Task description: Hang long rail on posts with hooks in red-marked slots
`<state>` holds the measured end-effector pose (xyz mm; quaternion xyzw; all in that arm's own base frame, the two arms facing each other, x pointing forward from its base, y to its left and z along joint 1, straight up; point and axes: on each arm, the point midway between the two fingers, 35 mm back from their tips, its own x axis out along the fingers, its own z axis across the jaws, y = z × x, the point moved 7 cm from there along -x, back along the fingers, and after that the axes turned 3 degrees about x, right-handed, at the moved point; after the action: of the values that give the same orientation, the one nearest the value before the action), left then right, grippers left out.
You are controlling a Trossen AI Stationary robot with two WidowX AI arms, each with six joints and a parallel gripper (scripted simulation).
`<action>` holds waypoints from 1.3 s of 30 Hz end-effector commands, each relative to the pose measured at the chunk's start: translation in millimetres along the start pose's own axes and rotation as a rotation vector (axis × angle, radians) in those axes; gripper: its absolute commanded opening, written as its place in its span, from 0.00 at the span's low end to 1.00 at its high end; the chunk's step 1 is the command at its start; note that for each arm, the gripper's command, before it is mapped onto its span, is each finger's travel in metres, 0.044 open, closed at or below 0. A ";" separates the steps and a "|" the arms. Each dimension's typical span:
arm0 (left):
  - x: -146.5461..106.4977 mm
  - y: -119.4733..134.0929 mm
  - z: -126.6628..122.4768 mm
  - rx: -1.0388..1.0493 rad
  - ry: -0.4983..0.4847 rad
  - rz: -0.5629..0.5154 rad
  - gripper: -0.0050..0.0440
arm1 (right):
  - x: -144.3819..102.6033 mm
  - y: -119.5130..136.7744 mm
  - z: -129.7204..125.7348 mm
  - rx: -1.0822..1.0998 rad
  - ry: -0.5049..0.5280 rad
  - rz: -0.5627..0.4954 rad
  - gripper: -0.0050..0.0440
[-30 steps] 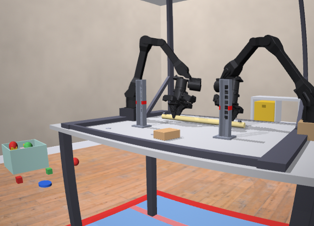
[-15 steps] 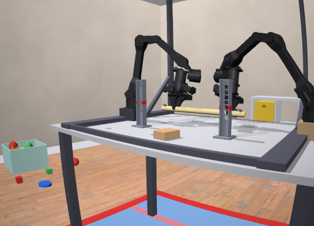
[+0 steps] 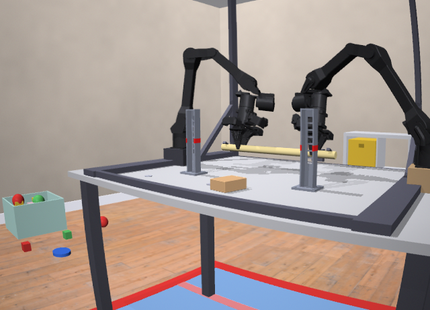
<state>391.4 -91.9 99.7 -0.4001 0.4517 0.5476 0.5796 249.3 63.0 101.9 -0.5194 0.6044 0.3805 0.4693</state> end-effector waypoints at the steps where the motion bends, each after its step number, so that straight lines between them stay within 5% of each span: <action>1: -16.3 -0.2 4.3 -0.005 0.012 -0.033 0.00 | -6.8 -0.3 -1.9 0.002 -0.013 -0.014 0.00; 26: -3.9 1.4 52.1 0.014 0.511 -0.059 0.00 | 6.1 -2.8 -50.2 0.007 -0.512 0.012 0.00; 39: 3.2 1.6 63.2 0.019 0.643 -0.066 0.00 | 13.4 -3.1 -61.3 0.008 -0.644 0.018 0.00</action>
<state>394.2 -29.8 103.4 -0.5537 0.6053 0.3853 0.4227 241.0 1.8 103.5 -0.3639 0.4407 0.5263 0.6295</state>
